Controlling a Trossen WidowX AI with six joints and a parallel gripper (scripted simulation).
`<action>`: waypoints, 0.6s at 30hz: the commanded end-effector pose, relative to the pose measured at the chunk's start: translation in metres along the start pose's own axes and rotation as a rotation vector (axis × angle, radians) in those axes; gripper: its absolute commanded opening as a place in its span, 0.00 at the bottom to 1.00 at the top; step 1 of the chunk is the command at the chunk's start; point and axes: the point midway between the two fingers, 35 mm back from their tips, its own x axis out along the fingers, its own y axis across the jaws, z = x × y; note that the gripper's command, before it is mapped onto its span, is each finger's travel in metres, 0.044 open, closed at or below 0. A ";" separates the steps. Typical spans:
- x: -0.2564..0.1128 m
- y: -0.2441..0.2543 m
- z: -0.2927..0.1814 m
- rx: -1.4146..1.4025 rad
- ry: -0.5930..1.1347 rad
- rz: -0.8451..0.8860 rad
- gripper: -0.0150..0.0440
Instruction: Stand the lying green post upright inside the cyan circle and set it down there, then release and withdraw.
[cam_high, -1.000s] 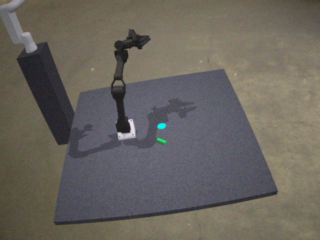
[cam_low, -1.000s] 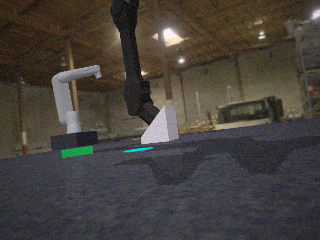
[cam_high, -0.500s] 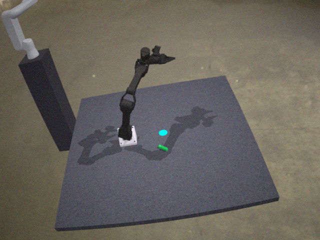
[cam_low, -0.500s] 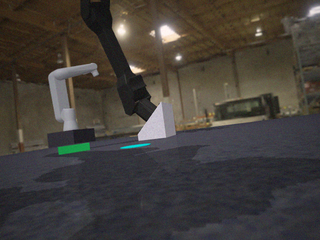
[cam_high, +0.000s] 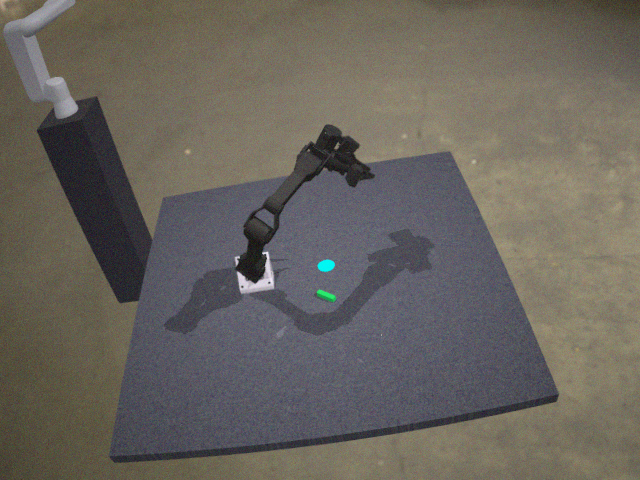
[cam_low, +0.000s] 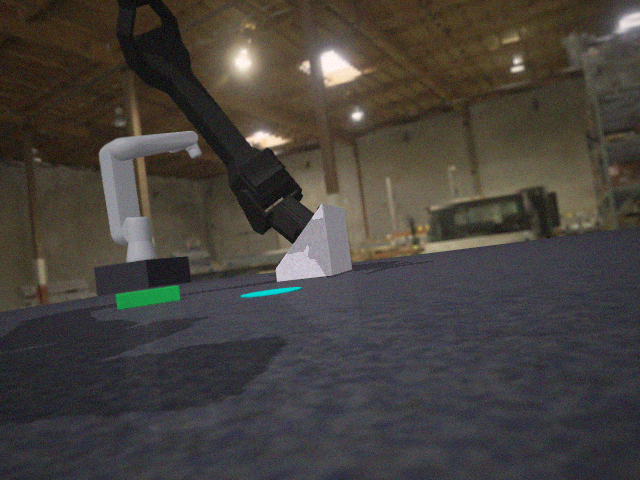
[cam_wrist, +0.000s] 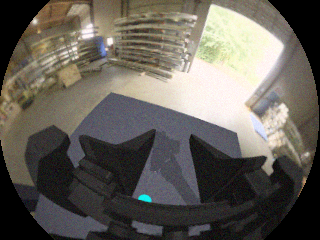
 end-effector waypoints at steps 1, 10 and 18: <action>0.019 -0.032 -0.065 0.174 0.209 0.014 0.65; 0.016 -0.084 -0.170 0.470 0.563 -0.069 0.65; -0.023 -0.126 -0.260 0.738 0.893 -0.262 0.65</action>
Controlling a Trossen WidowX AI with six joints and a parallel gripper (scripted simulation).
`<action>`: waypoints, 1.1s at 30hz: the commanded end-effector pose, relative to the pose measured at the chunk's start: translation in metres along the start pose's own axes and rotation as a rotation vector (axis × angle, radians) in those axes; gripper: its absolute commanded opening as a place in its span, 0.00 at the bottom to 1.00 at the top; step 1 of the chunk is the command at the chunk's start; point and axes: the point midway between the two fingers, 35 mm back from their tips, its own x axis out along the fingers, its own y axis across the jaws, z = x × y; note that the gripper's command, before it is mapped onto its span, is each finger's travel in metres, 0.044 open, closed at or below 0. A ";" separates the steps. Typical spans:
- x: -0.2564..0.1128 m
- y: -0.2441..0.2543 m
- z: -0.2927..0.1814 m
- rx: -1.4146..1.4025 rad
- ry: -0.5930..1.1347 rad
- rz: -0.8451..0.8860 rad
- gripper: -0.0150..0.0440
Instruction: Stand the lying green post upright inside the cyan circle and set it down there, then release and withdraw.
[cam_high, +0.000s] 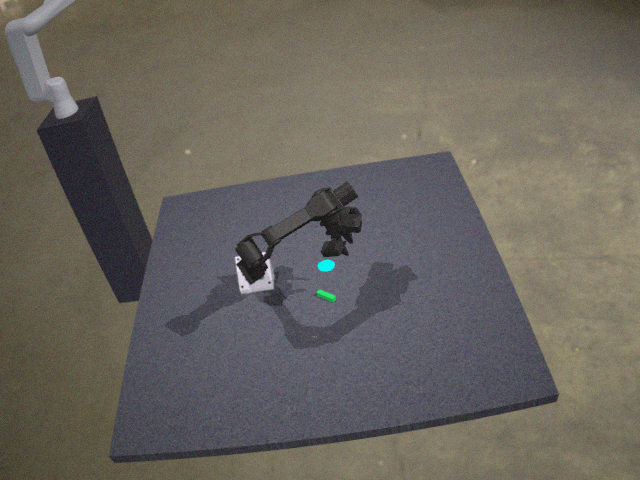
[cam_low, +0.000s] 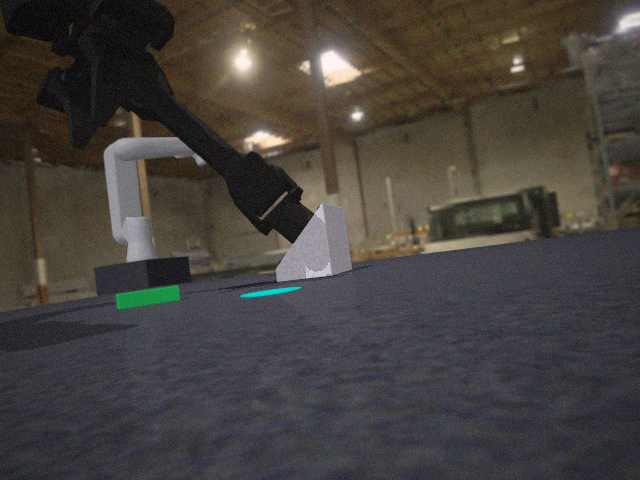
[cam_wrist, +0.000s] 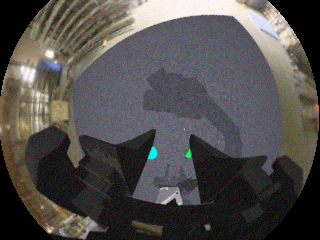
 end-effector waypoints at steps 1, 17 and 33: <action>0.012 -0.063 -0.044 0.224 0.209 -0.143 0.65; 0.071 -0.080 -0.064 0.277 0.255 -0.171 0.65; 0.124 -0.094 -0.084 0.276 0.247 -0.184 0.47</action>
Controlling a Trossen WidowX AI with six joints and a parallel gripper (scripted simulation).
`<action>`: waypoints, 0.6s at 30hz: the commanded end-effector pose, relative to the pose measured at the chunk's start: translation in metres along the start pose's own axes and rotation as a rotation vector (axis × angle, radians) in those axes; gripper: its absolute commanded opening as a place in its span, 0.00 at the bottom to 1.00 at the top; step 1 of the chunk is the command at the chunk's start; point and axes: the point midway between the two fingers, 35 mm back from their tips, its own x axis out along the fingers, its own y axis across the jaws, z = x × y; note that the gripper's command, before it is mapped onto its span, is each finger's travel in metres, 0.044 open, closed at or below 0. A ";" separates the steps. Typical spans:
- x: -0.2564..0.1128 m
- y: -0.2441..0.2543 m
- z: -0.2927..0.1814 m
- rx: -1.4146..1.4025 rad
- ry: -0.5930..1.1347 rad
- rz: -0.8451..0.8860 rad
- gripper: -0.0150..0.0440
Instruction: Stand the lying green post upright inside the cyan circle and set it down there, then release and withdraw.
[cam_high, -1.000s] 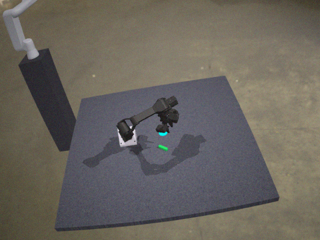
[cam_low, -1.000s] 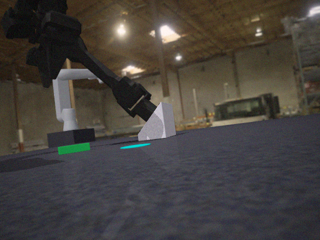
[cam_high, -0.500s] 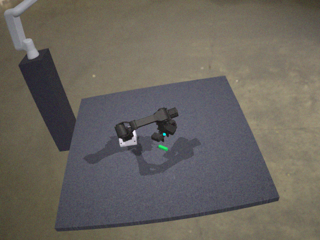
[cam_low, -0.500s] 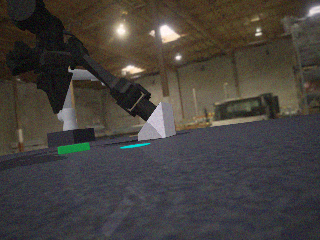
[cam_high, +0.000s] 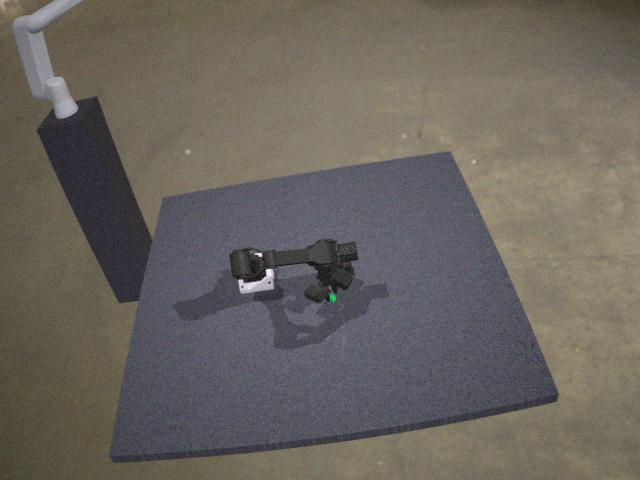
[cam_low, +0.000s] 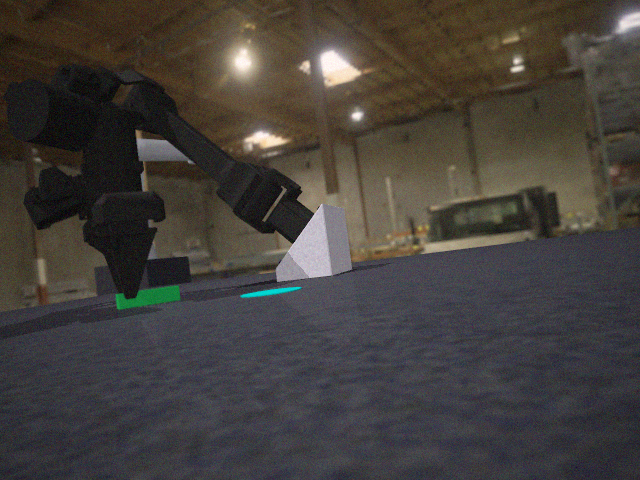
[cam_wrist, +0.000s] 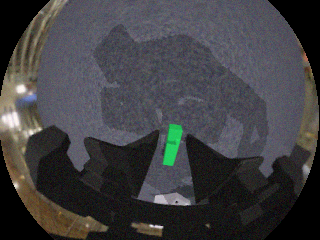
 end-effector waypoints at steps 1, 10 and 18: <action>0.003 -0.002 -0.001 -0.006 -0.003 -0.005 0.43; 0.001 -0.001 -0.001 -0.007 -0.002 -0.004 0.29; -0.023 0.003 0.001 -0.007 0.003 0.003 0.29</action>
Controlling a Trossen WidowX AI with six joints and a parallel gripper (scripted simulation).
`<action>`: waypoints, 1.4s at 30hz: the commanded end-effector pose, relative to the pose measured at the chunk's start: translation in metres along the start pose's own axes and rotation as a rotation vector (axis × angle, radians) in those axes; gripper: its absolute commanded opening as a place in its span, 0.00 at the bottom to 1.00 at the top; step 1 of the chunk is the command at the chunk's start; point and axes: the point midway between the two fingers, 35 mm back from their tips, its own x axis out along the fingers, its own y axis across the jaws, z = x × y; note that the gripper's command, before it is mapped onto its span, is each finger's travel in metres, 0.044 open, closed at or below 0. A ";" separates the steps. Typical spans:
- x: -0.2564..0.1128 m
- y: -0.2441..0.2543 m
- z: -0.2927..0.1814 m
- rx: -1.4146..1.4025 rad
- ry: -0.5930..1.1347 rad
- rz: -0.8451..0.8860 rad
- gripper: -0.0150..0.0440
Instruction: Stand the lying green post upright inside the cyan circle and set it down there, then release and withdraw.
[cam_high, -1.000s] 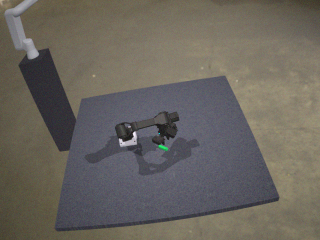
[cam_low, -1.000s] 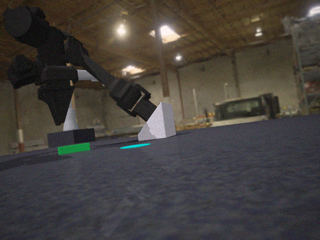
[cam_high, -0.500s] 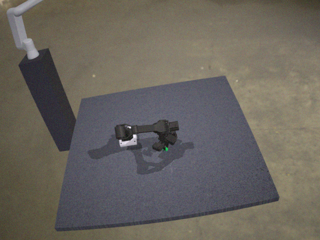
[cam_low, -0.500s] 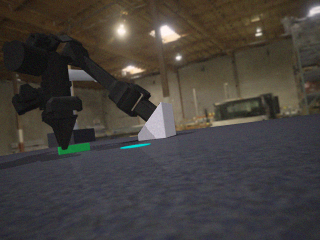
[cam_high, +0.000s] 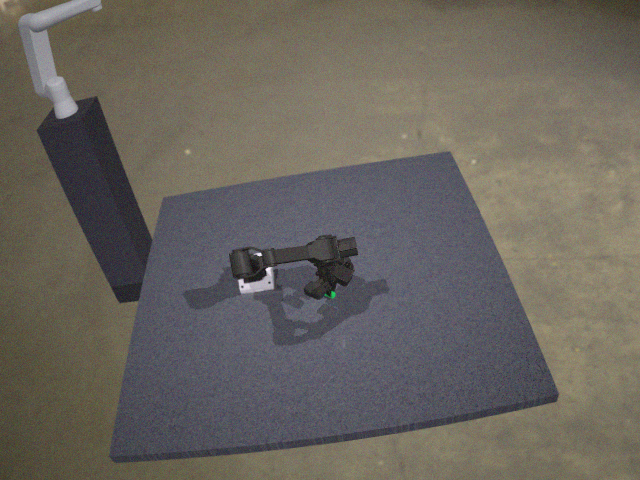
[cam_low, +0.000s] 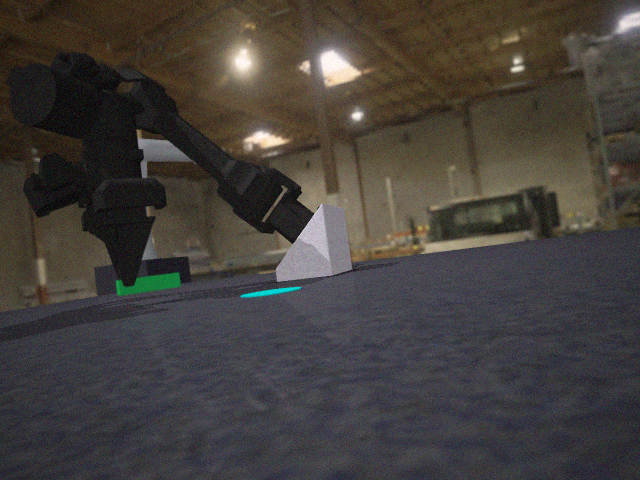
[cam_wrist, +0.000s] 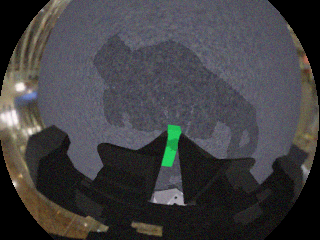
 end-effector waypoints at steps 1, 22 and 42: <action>-0.012 0.003 0.002 0.008 0.001 0.009 0.29; -0.078 0.003 0.001 0.006 0.004 0.008 0.29; -0.107 0.026 -0.015 -0.331 0.003 0.013 0.29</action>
